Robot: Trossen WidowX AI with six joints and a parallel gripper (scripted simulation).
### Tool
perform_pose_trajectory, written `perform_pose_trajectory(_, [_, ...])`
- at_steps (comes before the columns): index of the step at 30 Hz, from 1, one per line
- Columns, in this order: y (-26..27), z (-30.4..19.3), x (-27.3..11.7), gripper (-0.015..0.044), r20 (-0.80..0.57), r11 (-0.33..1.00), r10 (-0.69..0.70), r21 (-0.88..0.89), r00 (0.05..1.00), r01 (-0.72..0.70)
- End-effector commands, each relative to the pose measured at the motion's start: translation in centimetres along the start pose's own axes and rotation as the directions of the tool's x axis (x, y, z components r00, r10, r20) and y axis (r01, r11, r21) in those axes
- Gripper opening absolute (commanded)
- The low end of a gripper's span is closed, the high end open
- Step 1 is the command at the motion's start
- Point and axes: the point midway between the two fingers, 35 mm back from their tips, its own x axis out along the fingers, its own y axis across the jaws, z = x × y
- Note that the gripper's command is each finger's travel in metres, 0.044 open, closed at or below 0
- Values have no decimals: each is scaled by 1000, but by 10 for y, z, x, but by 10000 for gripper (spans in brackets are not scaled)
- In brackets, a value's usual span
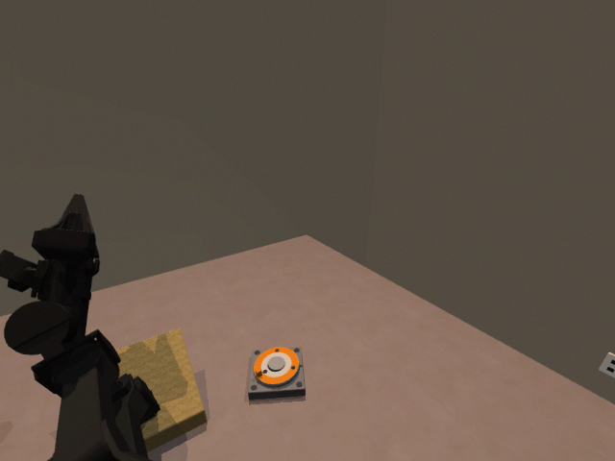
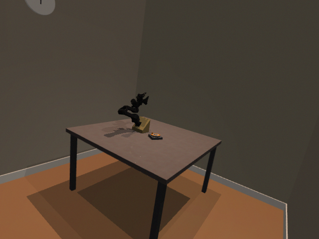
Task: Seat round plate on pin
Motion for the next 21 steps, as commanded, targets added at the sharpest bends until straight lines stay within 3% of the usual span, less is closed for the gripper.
perform_pose_trajectory(1, [2,-2,2,374,-9,1000,10,5,1000,-10])
perform_pose_trajectory(6, [49,-62,36,242,-282,961,251,190,926,-202])
perform_pose_trajectory(8, [68,-97,41,190,-411,924,348,300,843,-235])
perform_pose_trajectory(11, [80,-123,40,111,-497,895,410,380,765,-233])
perform_pose_trajectory(15, [105,-193,20,6,-686,815,546,568,482,-115])
perform_pose_trajectory(16, [109,-210,11,0,-718,798,571,599,398,-64])
perform_pose_trajectory(18, [112,-221,4,0,-736,787,587,616,338,-26])
perform_pose_trajectory(21, [118,-262,-32,0,-769,754,635,637,72,162])
